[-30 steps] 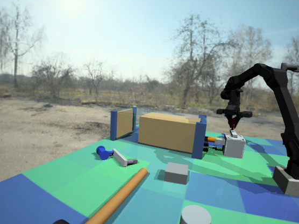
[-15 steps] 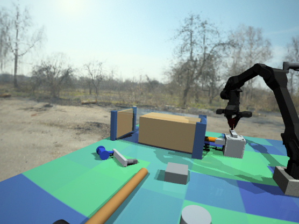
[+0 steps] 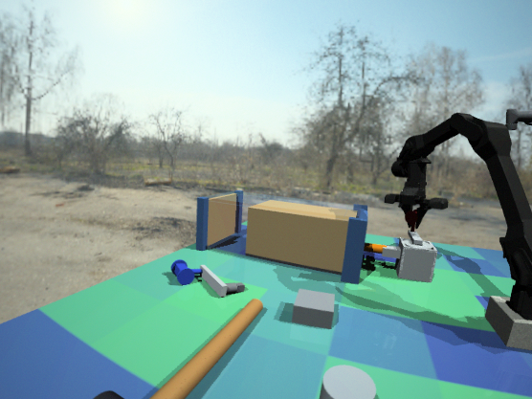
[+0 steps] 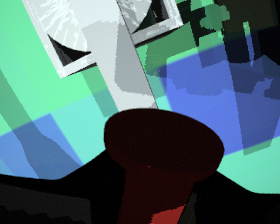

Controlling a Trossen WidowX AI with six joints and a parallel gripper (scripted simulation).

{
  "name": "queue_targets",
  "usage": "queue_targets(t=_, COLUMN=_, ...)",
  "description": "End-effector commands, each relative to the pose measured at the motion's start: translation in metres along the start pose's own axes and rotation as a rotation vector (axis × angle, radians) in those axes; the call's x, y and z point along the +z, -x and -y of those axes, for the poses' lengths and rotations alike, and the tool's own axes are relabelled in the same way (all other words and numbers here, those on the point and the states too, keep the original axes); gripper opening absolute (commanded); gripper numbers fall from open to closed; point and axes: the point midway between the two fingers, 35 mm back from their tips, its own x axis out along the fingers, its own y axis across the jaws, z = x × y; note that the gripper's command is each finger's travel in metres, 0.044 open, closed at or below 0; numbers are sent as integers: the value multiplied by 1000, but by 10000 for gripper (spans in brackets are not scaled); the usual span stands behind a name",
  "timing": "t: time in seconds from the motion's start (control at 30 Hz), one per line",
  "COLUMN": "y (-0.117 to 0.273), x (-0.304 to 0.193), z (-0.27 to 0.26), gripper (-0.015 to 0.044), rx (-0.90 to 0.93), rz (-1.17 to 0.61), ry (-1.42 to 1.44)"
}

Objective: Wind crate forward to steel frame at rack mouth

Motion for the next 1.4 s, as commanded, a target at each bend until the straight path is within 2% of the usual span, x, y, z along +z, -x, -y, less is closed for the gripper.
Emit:
queue_targets(t=0.0, y=4, x=21, z=23, gripper=0, rx=-55, rz=28, ry=50)
queue_targets(t=0.63, y=4, x=21, z=23, gripper=0, rx=-55, rz=28, ry=50)
queue_targets(t=1.37, y=6, x=46, z=39, gripper=0, rx=-57, rz=31, ry=49)
